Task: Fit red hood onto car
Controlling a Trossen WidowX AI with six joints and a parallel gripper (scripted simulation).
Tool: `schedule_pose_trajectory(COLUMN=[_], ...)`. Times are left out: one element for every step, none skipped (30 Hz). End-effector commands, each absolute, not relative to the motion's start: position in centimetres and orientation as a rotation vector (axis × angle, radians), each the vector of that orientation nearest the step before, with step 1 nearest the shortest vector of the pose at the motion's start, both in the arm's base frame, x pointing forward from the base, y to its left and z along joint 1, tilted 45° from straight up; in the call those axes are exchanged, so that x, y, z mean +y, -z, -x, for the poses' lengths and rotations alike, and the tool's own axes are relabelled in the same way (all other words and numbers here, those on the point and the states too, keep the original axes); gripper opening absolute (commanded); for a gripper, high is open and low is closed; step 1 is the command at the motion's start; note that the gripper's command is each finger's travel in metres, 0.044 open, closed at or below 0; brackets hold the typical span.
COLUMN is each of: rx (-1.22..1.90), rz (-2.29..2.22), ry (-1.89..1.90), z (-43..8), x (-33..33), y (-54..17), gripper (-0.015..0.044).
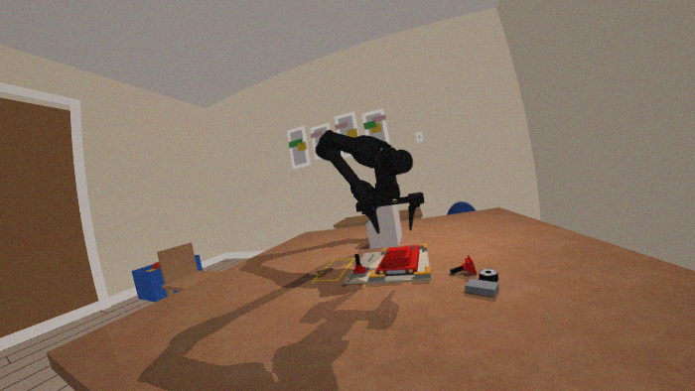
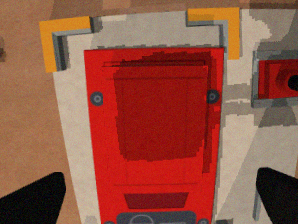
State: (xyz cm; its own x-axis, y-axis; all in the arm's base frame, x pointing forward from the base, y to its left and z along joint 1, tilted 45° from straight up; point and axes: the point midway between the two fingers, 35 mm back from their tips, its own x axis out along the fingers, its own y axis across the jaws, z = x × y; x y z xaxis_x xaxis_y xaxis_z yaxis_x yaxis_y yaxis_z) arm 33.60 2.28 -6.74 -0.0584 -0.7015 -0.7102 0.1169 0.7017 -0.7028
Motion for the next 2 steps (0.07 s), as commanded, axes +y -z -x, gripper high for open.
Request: schedule_pose_trajectory(rx=[1.492, 1.492], rz=[0.499, 0.499], ry=[0.717, 0.717], z=[-33.58, -33.58], x=[2.35, 2.35], y=[6.76, 6.76], gripper=[0.0440, 0.0440])
